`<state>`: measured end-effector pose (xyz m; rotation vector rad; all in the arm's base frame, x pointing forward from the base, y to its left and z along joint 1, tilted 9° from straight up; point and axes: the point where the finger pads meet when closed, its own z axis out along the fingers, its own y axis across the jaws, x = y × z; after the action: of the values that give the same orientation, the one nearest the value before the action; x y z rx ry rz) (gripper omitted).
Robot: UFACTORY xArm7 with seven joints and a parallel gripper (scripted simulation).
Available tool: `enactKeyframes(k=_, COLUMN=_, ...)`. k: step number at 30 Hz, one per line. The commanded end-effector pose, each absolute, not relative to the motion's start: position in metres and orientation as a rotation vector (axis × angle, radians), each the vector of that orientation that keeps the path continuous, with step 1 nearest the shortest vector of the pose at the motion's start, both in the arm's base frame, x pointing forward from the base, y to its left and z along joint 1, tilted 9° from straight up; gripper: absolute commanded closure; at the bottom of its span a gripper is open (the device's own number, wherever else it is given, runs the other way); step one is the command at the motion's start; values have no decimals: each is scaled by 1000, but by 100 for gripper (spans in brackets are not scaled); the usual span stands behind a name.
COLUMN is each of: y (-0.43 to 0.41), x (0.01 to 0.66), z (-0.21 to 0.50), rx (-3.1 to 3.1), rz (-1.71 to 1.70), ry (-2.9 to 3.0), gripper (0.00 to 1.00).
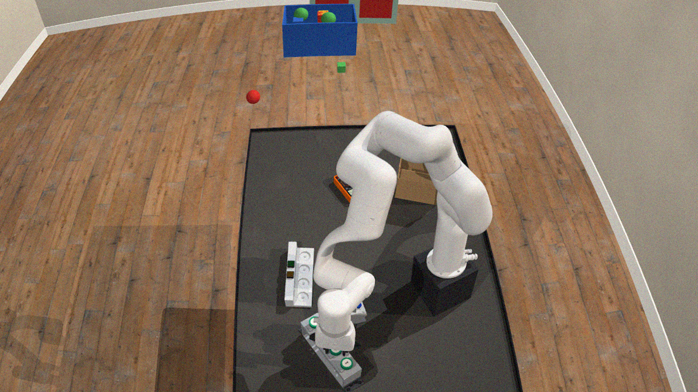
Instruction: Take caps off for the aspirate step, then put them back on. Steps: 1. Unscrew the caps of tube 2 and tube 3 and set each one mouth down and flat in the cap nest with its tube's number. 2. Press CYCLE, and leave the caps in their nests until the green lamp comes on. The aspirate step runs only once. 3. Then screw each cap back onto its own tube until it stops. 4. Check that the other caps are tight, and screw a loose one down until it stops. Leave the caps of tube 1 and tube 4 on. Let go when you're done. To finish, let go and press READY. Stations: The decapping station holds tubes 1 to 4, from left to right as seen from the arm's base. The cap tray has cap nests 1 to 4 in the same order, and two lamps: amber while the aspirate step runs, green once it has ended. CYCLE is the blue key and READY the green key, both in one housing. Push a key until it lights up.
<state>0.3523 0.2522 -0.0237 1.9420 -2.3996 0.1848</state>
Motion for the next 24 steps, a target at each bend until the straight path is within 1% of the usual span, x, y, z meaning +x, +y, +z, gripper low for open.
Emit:
enactKeyframes(k=1, y=253, x=354, z=-23, rx=1908, rz=225, ry=-2439, gripper=54)
enactKeyframes(k=2, y=253, x=354, z=-23, rx=1908, rz=225, ry=-2439, gripper=100)
enactKeyframes(k=16, y=253, x=354, z=-23, rx=1908, rz=225, ry=-2439, gripper=100)
enactKeyframes(k=24, y=253, x=353, z=-23, rx=2334, rz=208, ry=-1994, gripper=100)
